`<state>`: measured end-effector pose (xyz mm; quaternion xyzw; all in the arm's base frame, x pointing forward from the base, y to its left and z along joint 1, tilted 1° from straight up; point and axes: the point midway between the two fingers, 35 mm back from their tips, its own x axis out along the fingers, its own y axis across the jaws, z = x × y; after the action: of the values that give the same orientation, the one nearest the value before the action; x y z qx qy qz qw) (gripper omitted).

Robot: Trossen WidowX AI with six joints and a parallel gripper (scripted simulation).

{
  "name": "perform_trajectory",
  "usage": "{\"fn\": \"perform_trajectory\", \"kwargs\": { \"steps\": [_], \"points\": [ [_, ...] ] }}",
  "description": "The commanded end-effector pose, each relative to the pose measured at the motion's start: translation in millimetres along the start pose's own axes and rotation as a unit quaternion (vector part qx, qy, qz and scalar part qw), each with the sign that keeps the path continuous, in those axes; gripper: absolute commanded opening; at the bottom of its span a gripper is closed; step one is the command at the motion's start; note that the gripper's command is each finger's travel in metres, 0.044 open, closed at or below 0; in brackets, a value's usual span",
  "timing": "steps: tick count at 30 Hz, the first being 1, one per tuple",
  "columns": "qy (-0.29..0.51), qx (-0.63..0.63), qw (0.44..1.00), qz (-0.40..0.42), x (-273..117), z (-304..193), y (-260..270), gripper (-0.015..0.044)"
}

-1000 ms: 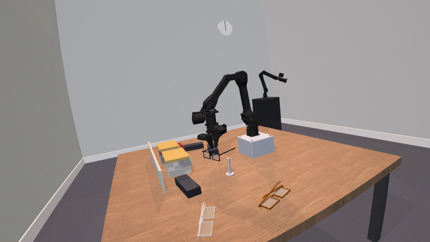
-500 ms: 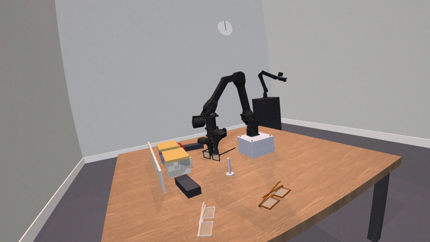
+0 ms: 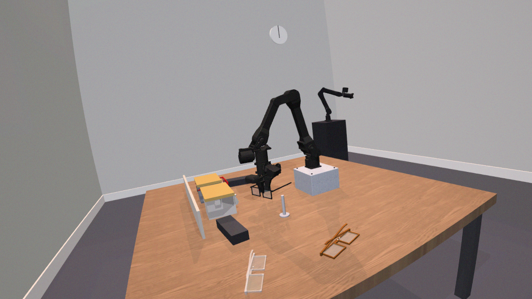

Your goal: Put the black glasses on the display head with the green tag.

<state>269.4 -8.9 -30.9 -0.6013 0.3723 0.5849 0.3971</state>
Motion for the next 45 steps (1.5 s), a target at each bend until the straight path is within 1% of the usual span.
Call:
{"fn": "perform_trajectory", "kwargs": {
  "steps": [1,11,15,20,27,31,42,45],
  "points": [
    [-0.005,-0.001,1.000,0.007,9,3,5,0.0140],
    [-0.005,-0.001,1.000,0.007,13,3,5,0.0140],
    [-0.002,0.000,1.000,0.003,11,1,3,0.0035],
    [-0.002,0.000,1.000,0.003,11,1,3,0.0002],
    [-0.002,0.000,1.000,0.003,8,1,2,0.0000],
    [-0.002,0.000,1.000,0.004,-11,0,-1,0.0000],
    [-0.004,-0.001,1.000,0.006,-83,2,1,0.0000],
    [-0.005,-0.001,1.000,0.006,-88,4,2,0.0000]
  ]
}}
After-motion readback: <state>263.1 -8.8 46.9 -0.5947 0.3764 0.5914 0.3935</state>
